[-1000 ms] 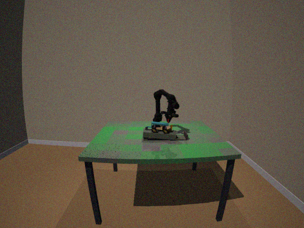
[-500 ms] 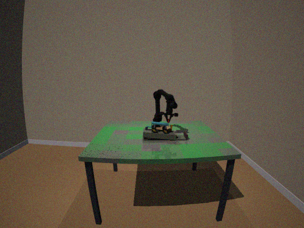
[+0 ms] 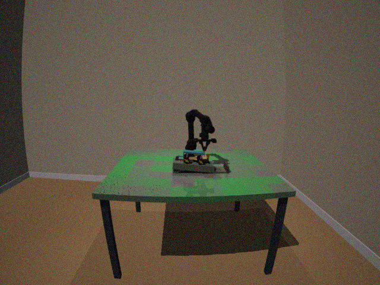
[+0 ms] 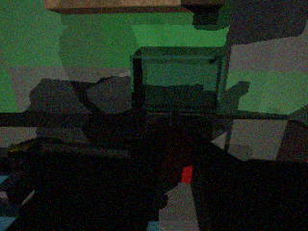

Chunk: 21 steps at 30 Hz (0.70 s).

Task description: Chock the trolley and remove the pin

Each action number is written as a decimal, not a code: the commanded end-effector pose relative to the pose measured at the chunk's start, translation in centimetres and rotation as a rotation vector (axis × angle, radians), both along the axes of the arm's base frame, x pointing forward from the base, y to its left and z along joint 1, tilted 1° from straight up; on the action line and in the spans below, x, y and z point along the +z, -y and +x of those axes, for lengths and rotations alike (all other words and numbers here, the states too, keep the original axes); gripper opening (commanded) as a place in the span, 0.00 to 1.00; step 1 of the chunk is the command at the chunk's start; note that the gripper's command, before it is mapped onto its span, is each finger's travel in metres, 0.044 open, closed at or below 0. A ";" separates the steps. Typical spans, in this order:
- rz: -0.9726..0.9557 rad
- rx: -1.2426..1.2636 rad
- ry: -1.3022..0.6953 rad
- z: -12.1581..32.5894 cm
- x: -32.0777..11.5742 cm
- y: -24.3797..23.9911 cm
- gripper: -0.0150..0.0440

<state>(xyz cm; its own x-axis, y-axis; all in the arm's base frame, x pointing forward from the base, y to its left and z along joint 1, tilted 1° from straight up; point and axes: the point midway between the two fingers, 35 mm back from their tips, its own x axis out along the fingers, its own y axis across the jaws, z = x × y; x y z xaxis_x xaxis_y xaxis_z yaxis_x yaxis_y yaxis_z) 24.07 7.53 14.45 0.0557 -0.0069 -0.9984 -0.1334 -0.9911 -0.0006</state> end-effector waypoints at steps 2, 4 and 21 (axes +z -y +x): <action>0.005 0.022 -0.006 -0.7 -1.0 -0.1 0.25; 0.006 0.028 -0.007 -1.1 -1.6 -0.2 0.25; 0.168 0.040 0.010 -1.0 -4.5 -1.0 0.25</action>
<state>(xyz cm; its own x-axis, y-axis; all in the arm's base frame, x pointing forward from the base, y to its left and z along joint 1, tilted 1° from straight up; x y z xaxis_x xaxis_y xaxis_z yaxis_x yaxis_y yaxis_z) 23.06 8.14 10.94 0.0584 0.1149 -0.9917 -0.1014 -0.9875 -0.1204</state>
